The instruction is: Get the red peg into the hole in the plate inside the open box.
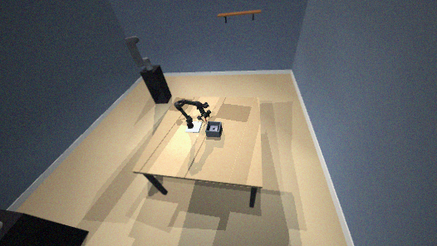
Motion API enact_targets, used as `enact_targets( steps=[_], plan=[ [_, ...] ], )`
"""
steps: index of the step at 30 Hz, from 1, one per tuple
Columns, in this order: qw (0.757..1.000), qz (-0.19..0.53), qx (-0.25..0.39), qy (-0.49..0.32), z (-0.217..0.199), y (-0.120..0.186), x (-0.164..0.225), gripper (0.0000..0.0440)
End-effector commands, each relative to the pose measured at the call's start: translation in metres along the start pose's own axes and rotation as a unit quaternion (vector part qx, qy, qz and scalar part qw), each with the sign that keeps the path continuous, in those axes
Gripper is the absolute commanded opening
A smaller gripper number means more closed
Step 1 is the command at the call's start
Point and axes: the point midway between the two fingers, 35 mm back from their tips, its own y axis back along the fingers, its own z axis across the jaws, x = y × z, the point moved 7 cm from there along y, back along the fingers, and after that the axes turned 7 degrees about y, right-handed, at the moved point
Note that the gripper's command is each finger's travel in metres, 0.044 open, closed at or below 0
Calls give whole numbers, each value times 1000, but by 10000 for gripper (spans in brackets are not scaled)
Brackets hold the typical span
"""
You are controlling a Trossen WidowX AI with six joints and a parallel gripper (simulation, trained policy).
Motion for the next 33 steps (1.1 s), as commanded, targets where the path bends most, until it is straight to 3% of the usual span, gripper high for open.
enact_targets(
  steps=[1, 13, 33],
  plan=[
    [1000, 10, 0, -20, -2, -9, 1, 320],
    [998, 57, 9, -35, -5, -11, -1, 5],
    [999, -39, -18, 15, 2, 44, -46, 0]
  ],
)
